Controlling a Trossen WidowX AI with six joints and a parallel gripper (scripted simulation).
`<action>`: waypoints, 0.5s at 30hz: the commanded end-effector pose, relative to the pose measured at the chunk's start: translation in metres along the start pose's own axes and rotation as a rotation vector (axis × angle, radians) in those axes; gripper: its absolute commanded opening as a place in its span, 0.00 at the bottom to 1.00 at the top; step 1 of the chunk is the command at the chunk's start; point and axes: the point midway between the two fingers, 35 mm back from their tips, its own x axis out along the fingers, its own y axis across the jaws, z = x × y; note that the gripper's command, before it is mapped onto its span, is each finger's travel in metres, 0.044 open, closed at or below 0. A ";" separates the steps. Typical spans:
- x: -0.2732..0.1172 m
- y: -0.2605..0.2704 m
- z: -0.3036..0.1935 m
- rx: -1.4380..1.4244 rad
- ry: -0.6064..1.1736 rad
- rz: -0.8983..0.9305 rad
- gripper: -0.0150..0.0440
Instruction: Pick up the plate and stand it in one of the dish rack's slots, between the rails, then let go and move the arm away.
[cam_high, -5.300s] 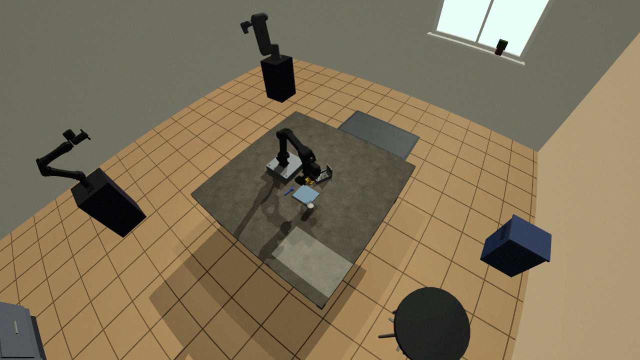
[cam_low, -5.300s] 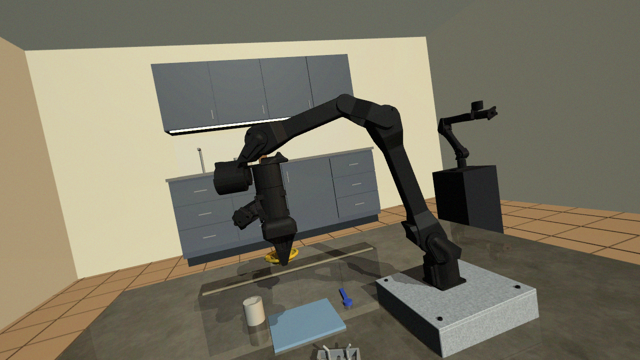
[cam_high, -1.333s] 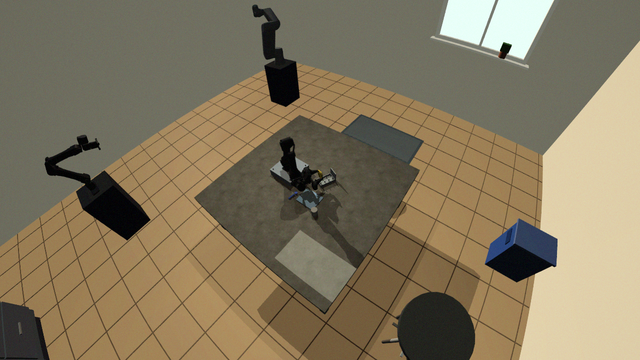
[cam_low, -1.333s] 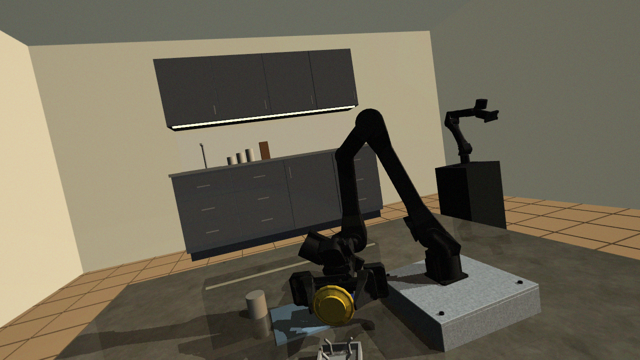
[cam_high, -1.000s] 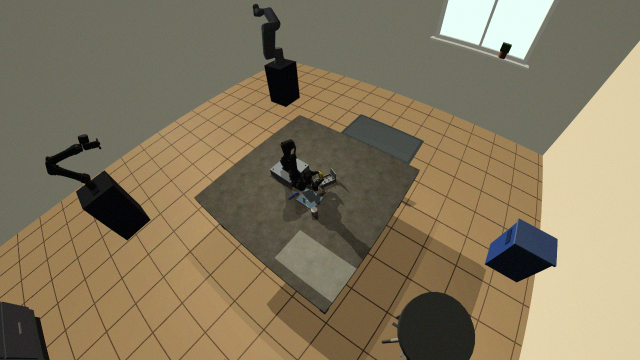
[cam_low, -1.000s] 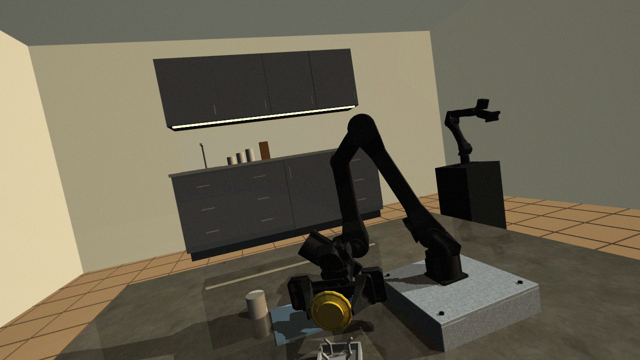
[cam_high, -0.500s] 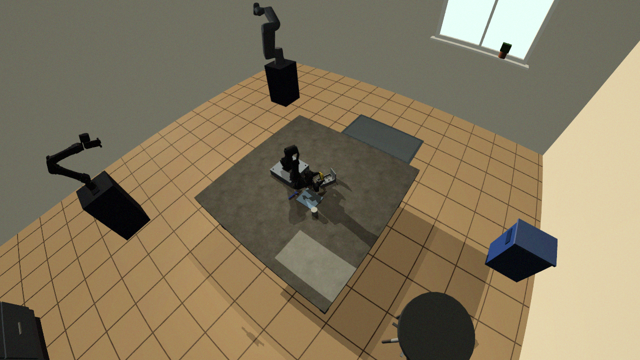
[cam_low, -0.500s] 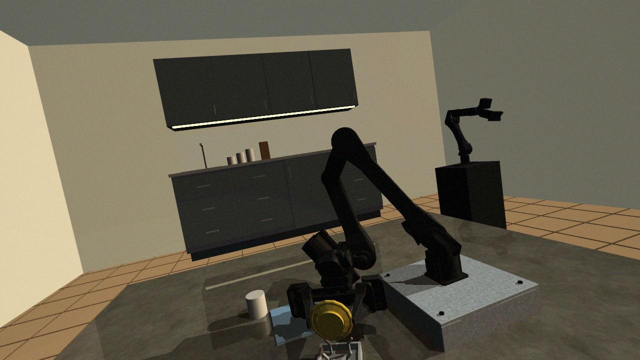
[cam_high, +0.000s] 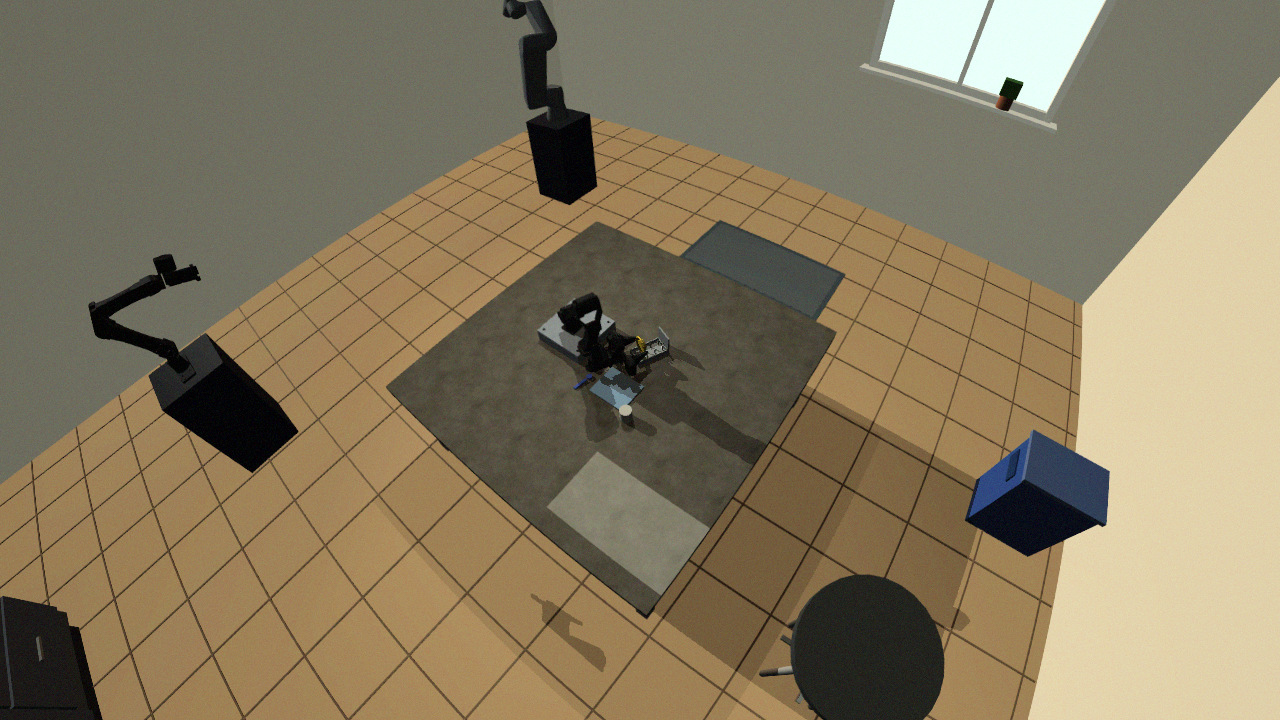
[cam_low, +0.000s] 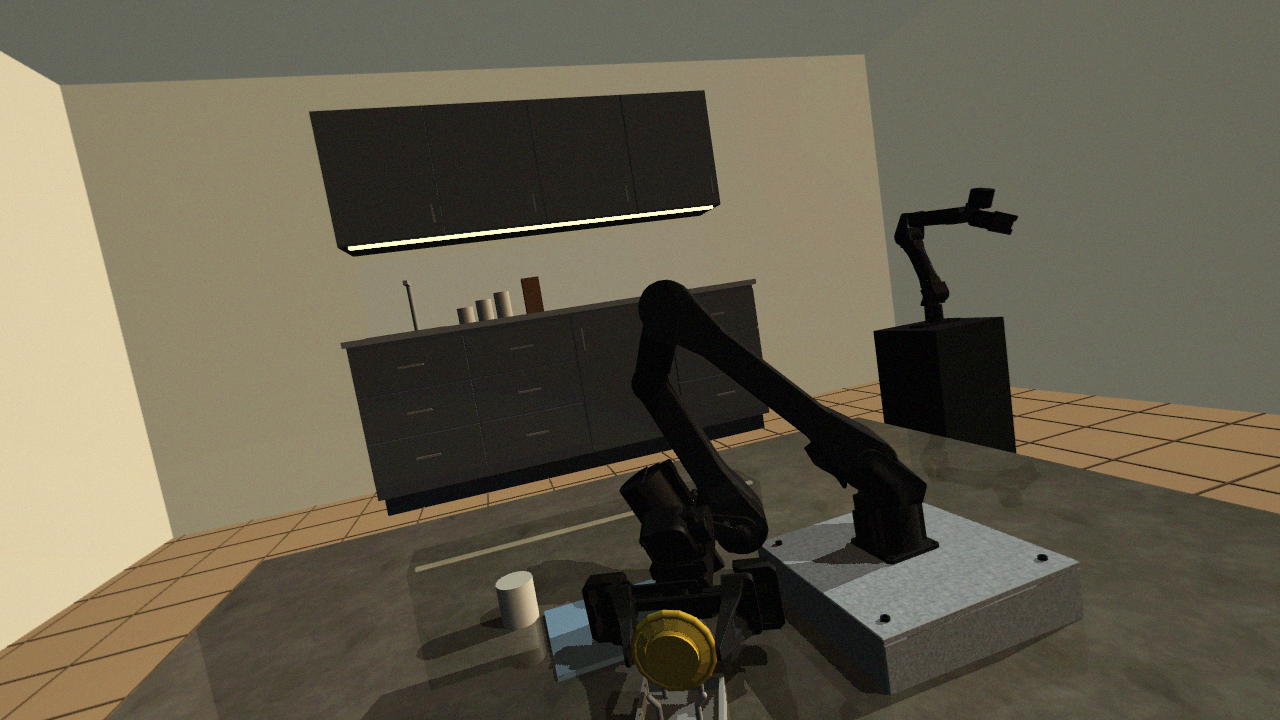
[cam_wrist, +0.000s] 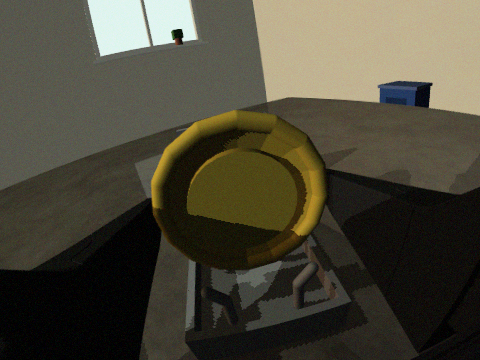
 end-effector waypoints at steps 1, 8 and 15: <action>0.001 -0.001 -0.013 -0.001 0.004 -0.003 0.25; 0.000 0.001 -0.009 0.012 0.002 -0.001 0.25; 0.000 0.001 -0.009 0.012 0.002 -0.001 0.25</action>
